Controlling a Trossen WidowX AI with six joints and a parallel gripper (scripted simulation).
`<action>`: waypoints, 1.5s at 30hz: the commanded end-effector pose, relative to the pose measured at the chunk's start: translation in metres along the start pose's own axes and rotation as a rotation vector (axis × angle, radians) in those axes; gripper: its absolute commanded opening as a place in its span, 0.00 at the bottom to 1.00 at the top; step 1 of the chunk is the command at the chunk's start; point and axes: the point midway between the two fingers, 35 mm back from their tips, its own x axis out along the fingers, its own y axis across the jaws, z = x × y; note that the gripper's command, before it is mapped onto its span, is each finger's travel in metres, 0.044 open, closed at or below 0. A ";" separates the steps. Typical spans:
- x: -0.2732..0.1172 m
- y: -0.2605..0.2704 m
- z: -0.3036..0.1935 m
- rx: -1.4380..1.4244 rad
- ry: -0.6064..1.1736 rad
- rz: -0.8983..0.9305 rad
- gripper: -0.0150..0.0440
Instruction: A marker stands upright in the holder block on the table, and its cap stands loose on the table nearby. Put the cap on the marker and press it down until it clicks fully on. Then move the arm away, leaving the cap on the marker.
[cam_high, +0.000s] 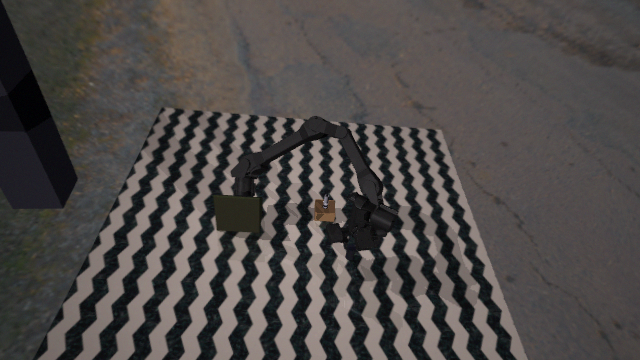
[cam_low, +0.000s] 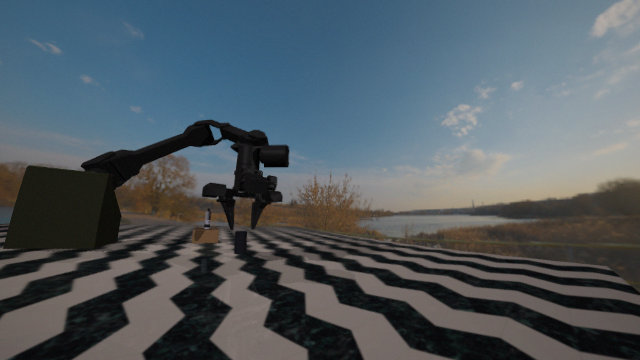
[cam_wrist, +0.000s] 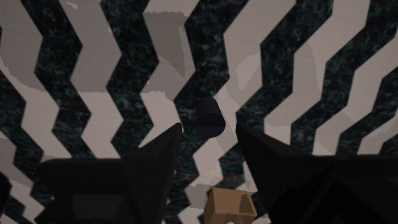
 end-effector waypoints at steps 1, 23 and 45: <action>0.007 -0.001 0.000 0.009 0.006 -0.001 0.66; 0.041 -0.002 -0.002 0.008 0.008 0.000 0.66; 0.017 -0.001 0.000 0.009 0.006 -0.001 0.25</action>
